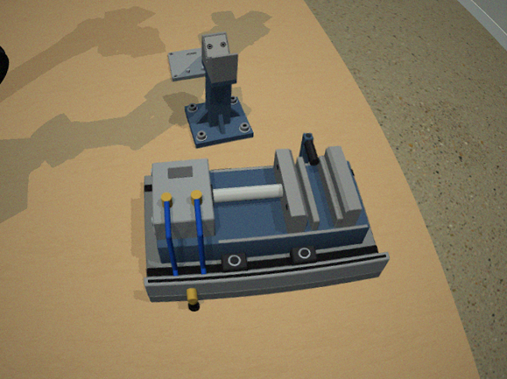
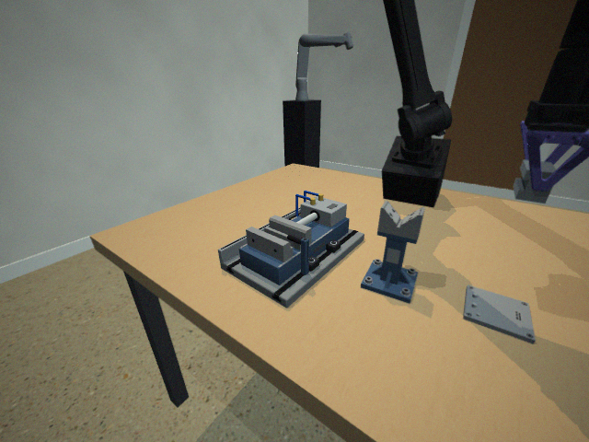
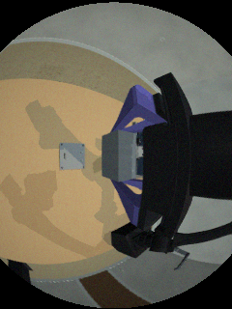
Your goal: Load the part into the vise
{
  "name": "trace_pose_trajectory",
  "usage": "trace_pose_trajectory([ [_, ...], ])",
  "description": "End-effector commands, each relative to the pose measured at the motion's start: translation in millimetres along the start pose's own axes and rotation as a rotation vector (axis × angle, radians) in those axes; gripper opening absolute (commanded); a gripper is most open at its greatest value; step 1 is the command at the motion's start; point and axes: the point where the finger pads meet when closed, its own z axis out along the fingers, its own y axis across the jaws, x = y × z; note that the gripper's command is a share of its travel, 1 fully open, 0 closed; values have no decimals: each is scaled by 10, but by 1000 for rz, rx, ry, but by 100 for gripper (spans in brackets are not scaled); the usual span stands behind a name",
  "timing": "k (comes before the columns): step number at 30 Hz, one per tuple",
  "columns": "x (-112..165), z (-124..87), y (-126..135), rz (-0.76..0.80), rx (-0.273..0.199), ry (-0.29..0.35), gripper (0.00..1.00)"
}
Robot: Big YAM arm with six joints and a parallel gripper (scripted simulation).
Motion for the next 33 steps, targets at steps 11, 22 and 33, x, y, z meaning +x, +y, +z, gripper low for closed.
trace_pose_trajectory([
  [11,-86,-215,-101,5,31,-34,0],
  [22,-79,-216,-97,2,31,-34,0],
  [33,117,-84,-45,-1,9,-9,0],
])
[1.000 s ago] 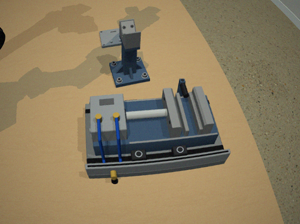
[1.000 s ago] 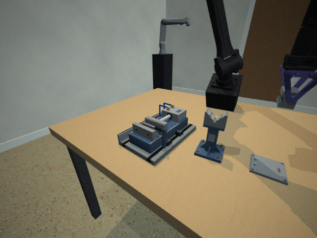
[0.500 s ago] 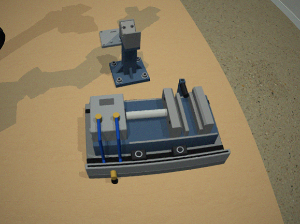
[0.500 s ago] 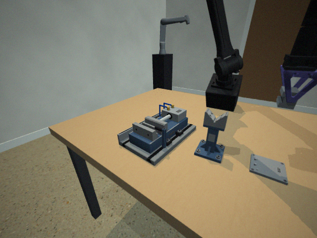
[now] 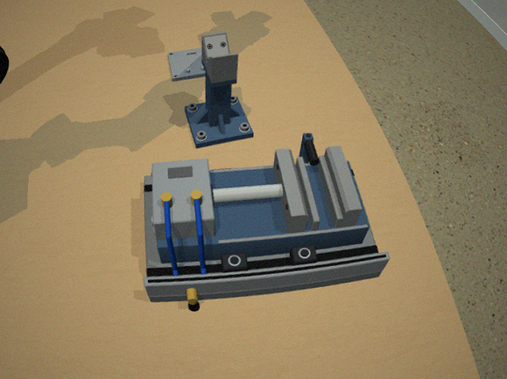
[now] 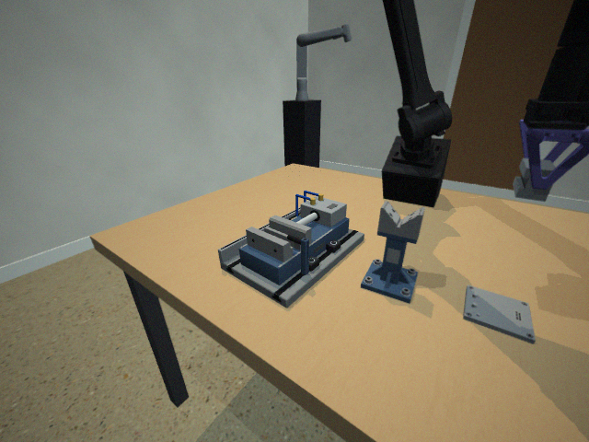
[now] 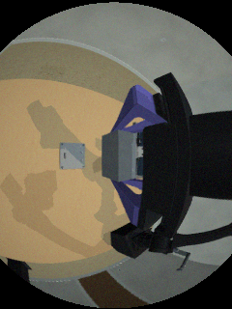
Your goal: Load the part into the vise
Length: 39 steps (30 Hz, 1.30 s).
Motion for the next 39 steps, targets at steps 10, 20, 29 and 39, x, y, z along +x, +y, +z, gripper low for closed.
trace_pose_trajectory([
  [10,219,-89,-145,11,21,-10,0],
  [20,434,-27,-151,3,13,-6,0],
  [29,722,-34,-208,-5,15,-7,0],
  [39,999,-23,-206,-16,13,-4,0],
])
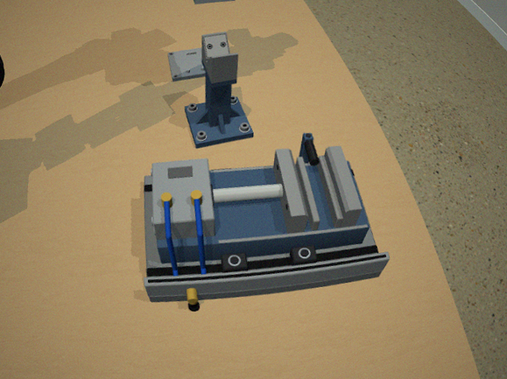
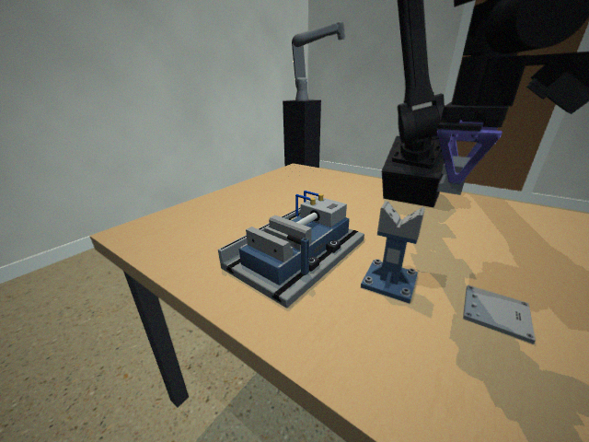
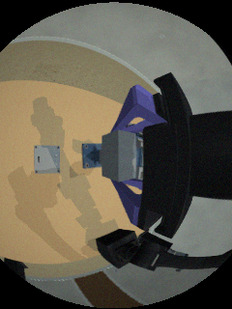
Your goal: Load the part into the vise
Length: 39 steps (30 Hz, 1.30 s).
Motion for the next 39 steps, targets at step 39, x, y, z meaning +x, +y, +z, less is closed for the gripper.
trace_pose_trajectory([
  [39,710,-141,-111,-44,56,0,0],
])
